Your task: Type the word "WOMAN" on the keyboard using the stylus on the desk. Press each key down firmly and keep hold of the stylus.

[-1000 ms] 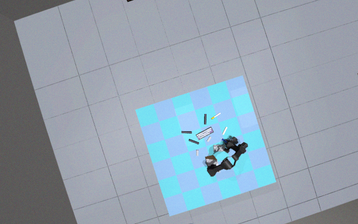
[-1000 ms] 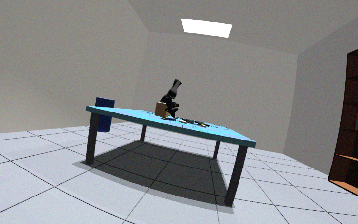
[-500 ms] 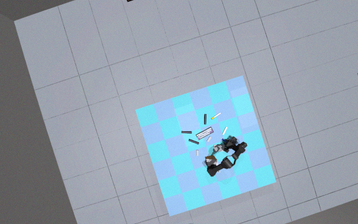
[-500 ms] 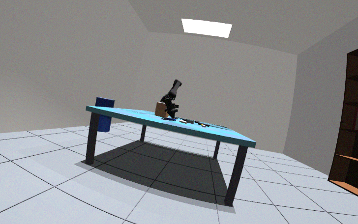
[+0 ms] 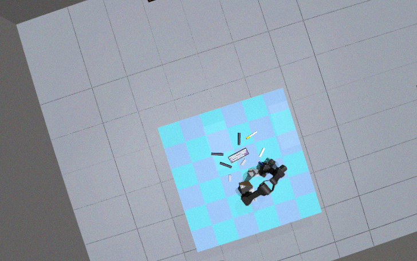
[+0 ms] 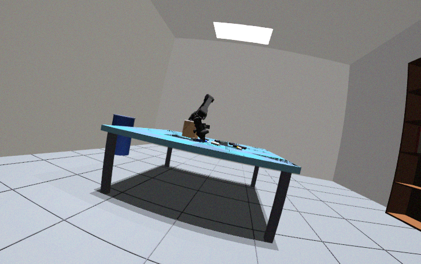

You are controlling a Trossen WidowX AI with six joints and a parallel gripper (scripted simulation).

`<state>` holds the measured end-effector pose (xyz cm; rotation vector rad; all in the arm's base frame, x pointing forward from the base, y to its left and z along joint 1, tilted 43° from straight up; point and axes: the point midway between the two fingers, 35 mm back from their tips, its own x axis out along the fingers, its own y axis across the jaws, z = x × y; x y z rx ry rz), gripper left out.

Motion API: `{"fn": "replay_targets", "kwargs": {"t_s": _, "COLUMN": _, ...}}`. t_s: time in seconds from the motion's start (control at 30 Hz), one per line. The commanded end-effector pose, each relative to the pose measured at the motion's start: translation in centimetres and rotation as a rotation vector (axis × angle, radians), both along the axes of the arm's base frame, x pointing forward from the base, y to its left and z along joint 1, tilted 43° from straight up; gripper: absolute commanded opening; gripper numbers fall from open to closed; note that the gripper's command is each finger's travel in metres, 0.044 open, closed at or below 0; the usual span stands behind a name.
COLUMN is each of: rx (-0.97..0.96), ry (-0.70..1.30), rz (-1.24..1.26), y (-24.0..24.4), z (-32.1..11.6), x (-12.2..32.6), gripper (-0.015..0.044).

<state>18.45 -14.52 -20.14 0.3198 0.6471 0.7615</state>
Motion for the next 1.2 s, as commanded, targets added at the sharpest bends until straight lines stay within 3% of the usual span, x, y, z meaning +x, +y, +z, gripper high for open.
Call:
{"fn": "replay_targets", "kwargs": {"t_s": 0.0, "rx": 0.000, "ry": 0.000, "rz": 0.000, "y": 0.0, "z": 0.0, "x": 0.0, "gripper": 0.0097}}
{"fn": "replay_targets", "kwargs": {"t_s": 0.1, "rx": 0.000, "ry": 0.000, "rz": 0.000, "y": 0.0, "z": 0.0, "x": 0.0, "gripper": 0.0019}}
{"fn": "replay_targets", "kwargs": {"t_s": 0.2, "rx": 0.000, "ry": 0.000, "rz": 0.000, "y": 0.0, "z": 0.0, "x": 0.0, "gripper": 0.0000}}
{"fn": "replay_targets", "kwargs": {"t_s": 0.93, "rx": -0.006, "ry": 0.000, "rz": -0.007, "y": -3.3, "z": 3.5, "x": -0.6, "gripper": 0.0000}}
{"fn": "replay_targets", "kwargs": {"t_s": 1.17, "rx": -0.047, "ry": 0.066, "rz": 0.107, "y": -3.0, "z": 4.2, "x": 0.6, "gripper": 0.0000}}
